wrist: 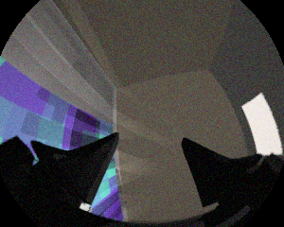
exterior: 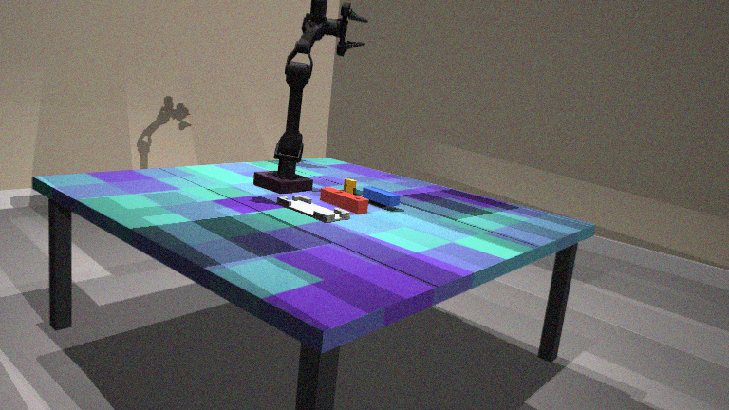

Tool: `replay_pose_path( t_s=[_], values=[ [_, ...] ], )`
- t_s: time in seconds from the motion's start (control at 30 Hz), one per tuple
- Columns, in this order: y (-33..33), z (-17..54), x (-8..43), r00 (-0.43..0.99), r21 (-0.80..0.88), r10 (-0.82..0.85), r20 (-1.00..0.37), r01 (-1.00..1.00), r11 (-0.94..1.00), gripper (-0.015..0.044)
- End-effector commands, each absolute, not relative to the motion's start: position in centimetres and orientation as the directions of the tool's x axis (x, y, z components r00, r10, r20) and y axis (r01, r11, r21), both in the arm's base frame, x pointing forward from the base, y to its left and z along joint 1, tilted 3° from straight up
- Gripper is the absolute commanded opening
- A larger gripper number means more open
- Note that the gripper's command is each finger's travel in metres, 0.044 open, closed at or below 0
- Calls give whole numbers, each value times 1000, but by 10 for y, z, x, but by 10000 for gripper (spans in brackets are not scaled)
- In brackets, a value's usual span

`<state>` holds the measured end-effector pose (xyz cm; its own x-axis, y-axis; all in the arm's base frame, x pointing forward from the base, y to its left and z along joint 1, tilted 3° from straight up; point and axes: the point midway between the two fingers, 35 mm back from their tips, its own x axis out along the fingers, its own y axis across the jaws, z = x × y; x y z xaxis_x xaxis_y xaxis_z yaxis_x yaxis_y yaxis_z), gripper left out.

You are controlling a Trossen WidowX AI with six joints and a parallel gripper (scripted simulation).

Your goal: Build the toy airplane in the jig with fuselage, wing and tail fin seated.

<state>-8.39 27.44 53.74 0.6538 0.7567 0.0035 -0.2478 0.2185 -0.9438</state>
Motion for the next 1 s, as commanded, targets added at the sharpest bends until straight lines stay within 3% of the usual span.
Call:
replay_pose_path(
  t_s=[0.0,0.17,0.43,0.7,0.97],
  values=[
    [274,537,-84,654,-944,757,3,-248,218,426],
    [303,532,-63,660,-931,751,37,-250,266,440],
    [357,477,22,738,-940,675,-24,-245,235,440],
    [364,400,133,807,-904,545,-226,-382,191,440],
    [310,310,234,797,-755,326,-509,-595,275,440]
  ],
)
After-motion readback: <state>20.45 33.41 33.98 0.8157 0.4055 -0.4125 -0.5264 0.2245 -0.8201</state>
